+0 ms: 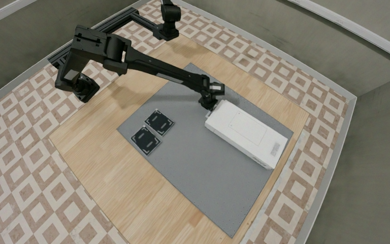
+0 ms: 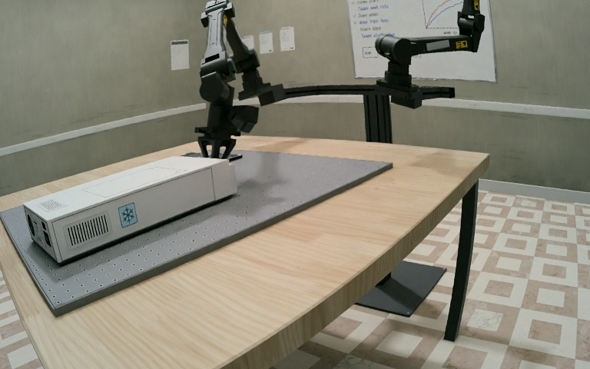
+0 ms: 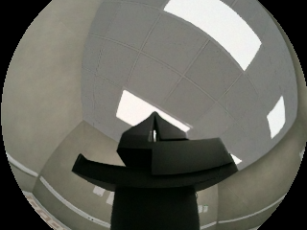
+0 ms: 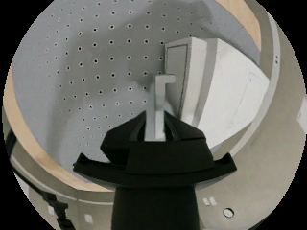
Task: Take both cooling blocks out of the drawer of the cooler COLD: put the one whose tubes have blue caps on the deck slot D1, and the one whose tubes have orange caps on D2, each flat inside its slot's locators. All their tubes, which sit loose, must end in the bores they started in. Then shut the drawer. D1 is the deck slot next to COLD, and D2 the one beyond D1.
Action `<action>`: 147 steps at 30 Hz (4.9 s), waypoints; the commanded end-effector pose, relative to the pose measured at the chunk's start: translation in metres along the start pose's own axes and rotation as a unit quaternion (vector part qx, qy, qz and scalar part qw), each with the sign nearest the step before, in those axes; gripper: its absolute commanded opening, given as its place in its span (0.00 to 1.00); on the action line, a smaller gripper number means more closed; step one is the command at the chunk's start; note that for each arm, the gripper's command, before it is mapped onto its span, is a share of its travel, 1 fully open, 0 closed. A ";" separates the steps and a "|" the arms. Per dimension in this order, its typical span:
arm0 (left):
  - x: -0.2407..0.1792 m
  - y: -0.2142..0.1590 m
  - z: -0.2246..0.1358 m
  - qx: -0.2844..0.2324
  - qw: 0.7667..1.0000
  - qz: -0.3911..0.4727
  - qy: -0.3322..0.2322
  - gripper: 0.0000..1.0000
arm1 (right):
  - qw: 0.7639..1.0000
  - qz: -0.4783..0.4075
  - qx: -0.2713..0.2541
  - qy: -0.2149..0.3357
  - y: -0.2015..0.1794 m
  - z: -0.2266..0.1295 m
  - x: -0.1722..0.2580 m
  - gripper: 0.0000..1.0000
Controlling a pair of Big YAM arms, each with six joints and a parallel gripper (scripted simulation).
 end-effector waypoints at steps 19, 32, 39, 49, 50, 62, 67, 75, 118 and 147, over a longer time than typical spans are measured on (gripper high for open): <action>0.005 -0.020 0.008 0.018 1.000 -0.001 0.002 0.00 | 1.000 -0.005 -0.005 -0.007 0.010 0.016 -0.010 0.28; 0.005 -0.020 0.008 0.018 1.000 -0.001 0.002 0.00 | 1.000 -0.007 -0.005 -0.007 0.013 0.015 -0.009 0.28; 0.005 -0.020 0.008 0.018 1.000 -0.001 0.002 0.00 | 1.000 -0.007 -0.005 -0.007 0.014 0.014 -0.009 0.28; 0.005 -0.020 0.008 0.018 1.000 -0.001 0.002 0.00 | 1.000 -0.007 -0.006 -0.008 0.016 0.014 -0.008 0.28; 0.005 -0.020 0.008 0.018 1.000 -0.001 0.002 0.00 | 1.000 -0.007 -0.006 -0.008 0.016 0.014 -0.008 0.28; 0.005 -0.020 0.008 0.018 1.000 -0.001 0.002 0.00 | 1.000 -0.007 -0.006 -0.008 0.018 0.013 -0.007 0.28; 0.005 -0.020 0.008 0.018 1.000 -0.001 0.002 0.00 | 1.000 -0.008 -0.006 -0.008 0.019 0.013 -0.007 0.28; 0.005 -0.020 0.008 0.018 1.000 -0.001 0.002 0.00 | 1.000 -0.008 -0.006 -0.008 0.020 0.012 -0.007 0.28; 0.005 -0.020 0.008 0.018 1.000 -0.001 0.002 0.00 | 1.000 -0.001 -0.005 -0.008 0.007 0.019 -0.019 0.00; 0.005 -0.020 0.008 0.018 1.000 -0.001 0.002 0.00 | 1.000 0.004 -0.006 -0.016 0.002 0.021 -0.023 0.00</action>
Point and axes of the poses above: on each arm, the point where the finger pads meet when closed, its own z axis out along the fingers, its own x axis across the jaws, y = z × x, the point moved 8 cm from there along -z, back along the fingers, and after that the axes turned 10 degrees about -z, right-handed, at the moved point
